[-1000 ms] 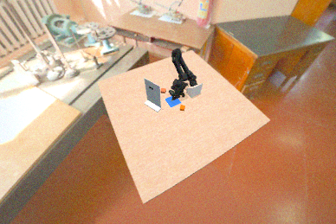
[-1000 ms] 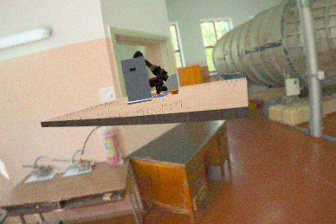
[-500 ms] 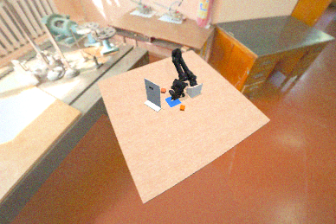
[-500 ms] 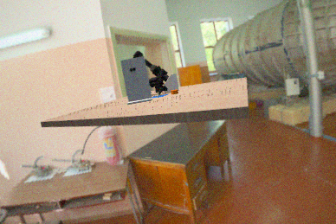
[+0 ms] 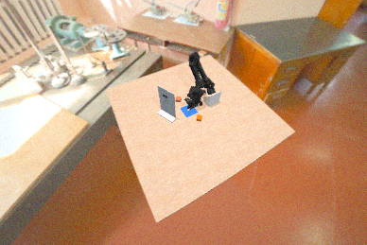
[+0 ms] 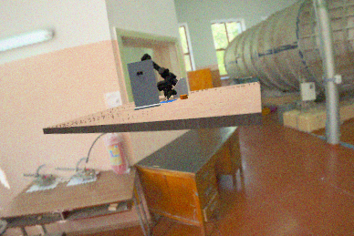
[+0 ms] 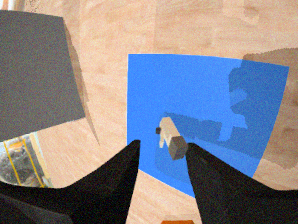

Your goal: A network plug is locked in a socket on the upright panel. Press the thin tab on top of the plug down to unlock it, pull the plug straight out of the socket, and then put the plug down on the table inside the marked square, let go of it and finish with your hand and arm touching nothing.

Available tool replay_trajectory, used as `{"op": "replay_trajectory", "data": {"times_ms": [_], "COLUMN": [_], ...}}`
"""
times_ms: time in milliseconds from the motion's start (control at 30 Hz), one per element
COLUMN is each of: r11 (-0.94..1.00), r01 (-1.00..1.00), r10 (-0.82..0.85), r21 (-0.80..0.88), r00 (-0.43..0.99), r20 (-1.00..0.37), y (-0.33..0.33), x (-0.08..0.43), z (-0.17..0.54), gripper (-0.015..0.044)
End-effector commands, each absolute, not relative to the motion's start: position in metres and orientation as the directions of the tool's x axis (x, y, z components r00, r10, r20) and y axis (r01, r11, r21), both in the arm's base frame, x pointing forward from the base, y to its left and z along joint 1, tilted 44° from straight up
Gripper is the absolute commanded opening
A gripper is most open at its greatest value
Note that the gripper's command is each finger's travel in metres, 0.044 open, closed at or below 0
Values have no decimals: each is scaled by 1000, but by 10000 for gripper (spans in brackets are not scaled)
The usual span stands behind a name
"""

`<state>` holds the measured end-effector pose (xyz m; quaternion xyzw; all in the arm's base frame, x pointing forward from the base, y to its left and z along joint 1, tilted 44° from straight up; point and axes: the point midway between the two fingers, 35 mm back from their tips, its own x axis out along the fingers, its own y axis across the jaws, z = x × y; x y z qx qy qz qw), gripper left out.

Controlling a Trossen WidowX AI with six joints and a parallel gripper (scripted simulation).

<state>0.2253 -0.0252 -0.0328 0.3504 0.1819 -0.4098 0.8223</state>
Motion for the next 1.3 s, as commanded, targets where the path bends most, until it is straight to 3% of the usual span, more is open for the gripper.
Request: {"op": "replay_trajectory", "data": {"times_ms": [0, 1267], "r11": [417, 413], "r01": [802, 805], "r10": [-548, -544], "r21": [428, 425], "r00": [598, 593], "r20": [-585, -594], "y": [-24, -5], "x": [224, 217], "z": [-31, -18], "gripper": [156, 156]}}
